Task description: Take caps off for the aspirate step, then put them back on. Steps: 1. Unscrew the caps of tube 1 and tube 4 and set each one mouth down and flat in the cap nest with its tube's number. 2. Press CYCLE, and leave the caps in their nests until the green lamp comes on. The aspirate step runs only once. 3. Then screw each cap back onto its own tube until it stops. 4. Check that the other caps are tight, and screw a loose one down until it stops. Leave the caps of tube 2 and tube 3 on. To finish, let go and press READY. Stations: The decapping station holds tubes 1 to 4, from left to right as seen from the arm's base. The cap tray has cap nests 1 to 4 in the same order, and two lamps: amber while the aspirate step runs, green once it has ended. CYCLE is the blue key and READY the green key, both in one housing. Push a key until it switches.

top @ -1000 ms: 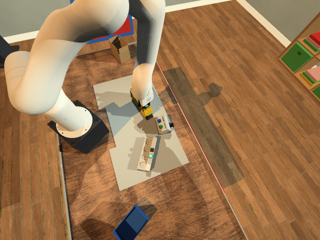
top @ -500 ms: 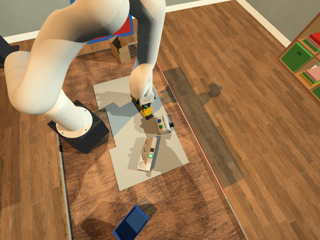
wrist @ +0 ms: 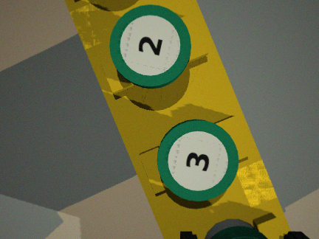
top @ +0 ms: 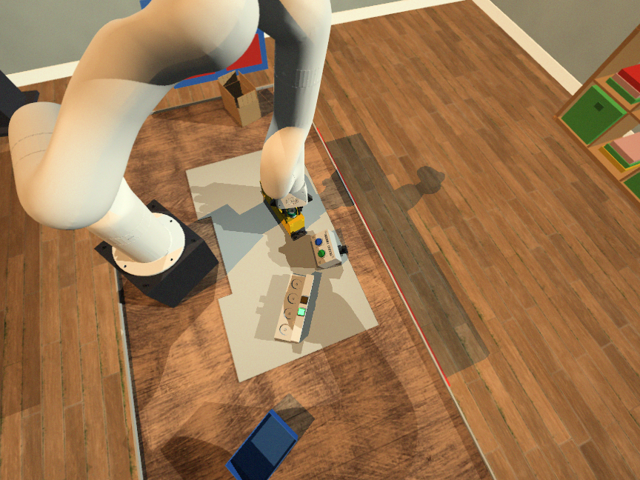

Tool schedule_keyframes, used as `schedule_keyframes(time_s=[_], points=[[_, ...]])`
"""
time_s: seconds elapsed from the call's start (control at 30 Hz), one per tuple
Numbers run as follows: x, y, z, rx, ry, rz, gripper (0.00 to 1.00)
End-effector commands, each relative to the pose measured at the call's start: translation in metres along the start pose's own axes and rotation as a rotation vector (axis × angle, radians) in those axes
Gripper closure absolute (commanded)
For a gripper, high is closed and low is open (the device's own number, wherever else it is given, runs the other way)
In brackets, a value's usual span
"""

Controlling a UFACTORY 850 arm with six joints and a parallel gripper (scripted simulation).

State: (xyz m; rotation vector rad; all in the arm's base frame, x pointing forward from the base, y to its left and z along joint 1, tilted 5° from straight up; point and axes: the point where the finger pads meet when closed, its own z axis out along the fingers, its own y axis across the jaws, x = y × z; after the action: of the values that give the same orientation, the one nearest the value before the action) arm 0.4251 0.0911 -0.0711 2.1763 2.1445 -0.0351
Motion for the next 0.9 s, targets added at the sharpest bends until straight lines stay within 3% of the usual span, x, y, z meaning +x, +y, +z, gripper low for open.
schedule_keyframes(time_s=[0.0, 0.2, 0.7, 0.87], points=[[0.0004, 0.0007, -0.0006, -0.014, 0.013, 0.002, 0.54], [0.0004, 0.0007, -0.0011, -0.014, 0.013, -0.038, 0.54], [0.0004, 0.0006, -0.0017, -0.017, 0.008, -0.638, 0.54], [0.0004, 0.0005, -0.0017, -0.018, 0.008, -0.758, 0.54]])
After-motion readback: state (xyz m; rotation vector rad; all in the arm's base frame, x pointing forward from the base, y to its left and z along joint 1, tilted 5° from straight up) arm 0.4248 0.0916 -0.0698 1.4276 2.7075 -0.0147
